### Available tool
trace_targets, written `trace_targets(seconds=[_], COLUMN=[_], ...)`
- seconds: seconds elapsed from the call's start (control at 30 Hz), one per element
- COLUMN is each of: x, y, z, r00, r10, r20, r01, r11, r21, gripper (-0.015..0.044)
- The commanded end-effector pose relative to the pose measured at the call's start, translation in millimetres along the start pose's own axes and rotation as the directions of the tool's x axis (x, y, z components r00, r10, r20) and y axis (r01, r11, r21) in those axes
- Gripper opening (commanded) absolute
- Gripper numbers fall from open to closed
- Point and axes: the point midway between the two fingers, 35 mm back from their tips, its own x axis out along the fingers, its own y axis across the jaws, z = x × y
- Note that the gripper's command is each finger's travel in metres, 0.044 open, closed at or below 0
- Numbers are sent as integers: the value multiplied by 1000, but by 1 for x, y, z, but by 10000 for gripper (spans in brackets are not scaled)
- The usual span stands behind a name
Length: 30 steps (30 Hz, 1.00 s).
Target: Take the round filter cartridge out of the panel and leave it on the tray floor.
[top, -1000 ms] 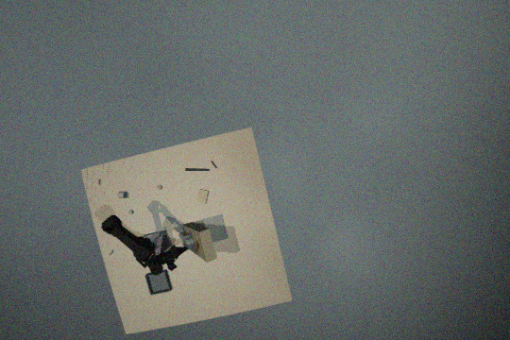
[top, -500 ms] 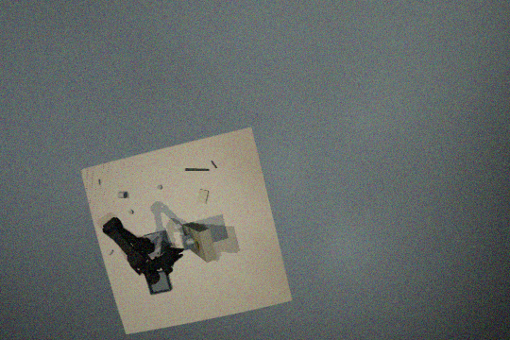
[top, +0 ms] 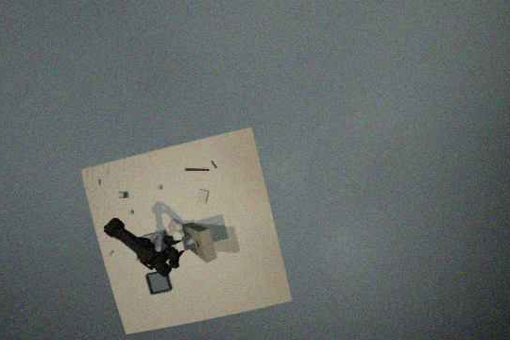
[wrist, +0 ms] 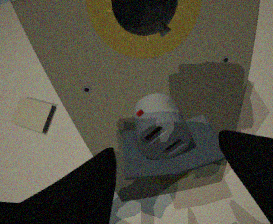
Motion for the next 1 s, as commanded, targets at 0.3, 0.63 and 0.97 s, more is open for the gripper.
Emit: trace_targets(seconds=[0.3, 0.63, 0.97], x=[19, 35, 51], y=[-3, -4, -2], z=[-9, -9, -10], r00=[999, 999, 999], r10=[-4, -4, -1], r20=[-38, -38, -36], r01=[2, 2, -1], r11=[998, 998, 998], r21=[-63, -63, -64], gripper=[305, 305, 305])
